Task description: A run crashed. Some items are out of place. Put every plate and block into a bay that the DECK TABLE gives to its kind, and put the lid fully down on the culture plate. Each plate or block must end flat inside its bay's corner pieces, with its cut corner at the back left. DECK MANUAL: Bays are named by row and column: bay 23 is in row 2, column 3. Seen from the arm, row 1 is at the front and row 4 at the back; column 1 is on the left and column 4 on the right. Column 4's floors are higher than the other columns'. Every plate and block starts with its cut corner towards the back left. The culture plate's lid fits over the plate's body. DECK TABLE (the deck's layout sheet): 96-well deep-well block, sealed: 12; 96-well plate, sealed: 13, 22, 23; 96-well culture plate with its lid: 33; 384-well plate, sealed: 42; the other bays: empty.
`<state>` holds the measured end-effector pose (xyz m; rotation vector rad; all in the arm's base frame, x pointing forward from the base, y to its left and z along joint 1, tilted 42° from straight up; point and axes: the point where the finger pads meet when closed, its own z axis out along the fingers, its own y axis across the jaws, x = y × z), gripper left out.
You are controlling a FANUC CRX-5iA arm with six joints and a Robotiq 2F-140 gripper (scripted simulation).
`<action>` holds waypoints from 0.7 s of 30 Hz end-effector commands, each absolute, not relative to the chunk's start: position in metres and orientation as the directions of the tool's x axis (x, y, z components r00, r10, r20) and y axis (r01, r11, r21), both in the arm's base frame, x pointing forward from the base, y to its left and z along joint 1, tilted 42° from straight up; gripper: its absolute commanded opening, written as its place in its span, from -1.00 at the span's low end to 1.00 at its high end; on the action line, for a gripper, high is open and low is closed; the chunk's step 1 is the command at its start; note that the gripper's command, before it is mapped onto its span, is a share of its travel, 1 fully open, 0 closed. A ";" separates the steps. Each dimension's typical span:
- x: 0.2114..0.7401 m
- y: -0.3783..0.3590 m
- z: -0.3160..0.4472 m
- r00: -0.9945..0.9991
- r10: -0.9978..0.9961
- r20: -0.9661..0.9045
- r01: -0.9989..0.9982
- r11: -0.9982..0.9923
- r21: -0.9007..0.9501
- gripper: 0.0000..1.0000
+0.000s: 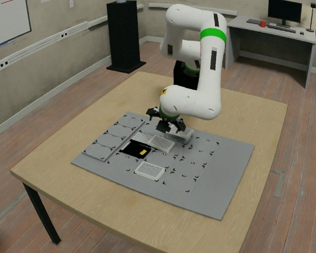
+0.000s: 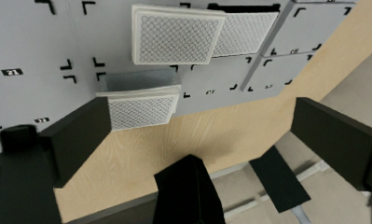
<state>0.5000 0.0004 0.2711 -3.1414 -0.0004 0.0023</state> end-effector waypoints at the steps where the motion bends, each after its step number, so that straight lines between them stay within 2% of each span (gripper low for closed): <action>1: 0.501 -0.002 0.262 0.998 -0.059 0.009 -0.058 -0.998 -0.030 0.40; 14: 0.504 -0.009 0.227 0.903 -0.430 0.014 -0.416 -0.880 -0.231 0.40; 21: 0.507 -0.012 0.219 0.829 -0.558 -0.010 -0.535 -0.789 -0.301 0.40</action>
